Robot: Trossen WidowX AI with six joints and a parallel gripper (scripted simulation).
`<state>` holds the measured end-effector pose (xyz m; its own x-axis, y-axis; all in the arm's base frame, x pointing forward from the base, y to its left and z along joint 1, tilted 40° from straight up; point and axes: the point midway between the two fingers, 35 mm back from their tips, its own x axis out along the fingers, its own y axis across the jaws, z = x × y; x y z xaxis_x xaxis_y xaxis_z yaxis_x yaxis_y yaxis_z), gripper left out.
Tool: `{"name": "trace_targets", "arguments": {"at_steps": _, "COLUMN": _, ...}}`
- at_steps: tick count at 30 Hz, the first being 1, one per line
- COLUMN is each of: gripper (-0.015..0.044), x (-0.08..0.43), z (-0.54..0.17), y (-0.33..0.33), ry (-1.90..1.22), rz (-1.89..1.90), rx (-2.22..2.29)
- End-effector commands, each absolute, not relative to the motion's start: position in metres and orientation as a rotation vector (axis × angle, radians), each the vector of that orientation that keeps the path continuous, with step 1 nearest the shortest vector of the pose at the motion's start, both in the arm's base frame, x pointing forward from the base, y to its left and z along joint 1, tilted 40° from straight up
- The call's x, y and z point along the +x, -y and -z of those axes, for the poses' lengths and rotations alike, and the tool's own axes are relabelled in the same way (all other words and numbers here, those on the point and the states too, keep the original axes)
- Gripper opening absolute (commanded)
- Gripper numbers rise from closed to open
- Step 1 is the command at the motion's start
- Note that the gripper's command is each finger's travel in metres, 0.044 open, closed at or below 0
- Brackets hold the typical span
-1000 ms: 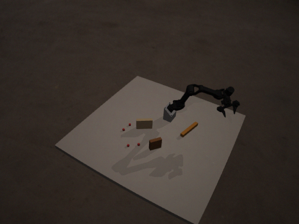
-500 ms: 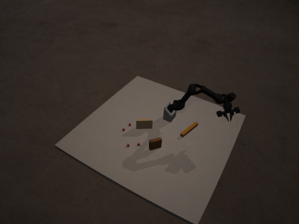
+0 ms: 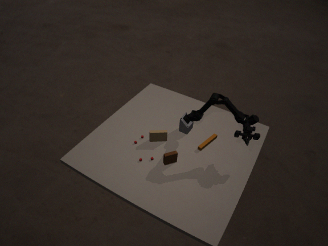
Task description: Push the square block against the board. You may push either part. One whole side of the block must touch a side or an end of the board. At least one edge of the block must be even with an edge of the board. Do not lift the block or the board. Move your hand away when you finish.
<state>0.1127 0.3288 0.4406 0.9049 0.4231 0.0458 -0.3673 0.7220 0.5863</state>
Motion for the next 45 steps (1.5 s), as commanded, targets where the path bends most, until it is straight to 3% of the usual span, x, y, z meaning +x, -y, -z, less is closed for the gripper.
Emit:
{"name": "trace_targets", "arguments": {"at_steps": 1, "gripper": 0.0000, "x": 0.133, "z": -0.426, "y": -0.337, "ry": -0.080, "rz": -0.413, "rx": 0.499}}
{"name": "trace_targets", "arguments": {"at_steps": 21, "gripper": 0.0000, "x": 0.276, "z": -0.334, "y": -0.322, "ry": -0.170, "rz": -0.239, "rx": -0.156}}
{"name": "trace_targets", "arguments": {"at_steps": 33, "gripper": 0.0000, "x": 0.360, "z": -0.267, "y": -0.261, "ry": -0.352, "rz": -0.159, "rx": -0.477}}
{"name": "trace_targets", "arguments": {"at_steps": 45, "gripper": 0.0000, "x": 0.409, "z": -0.213, "y": -0.188, "ry": -0.560, "rz": -0.125, "rx": -0.641}}
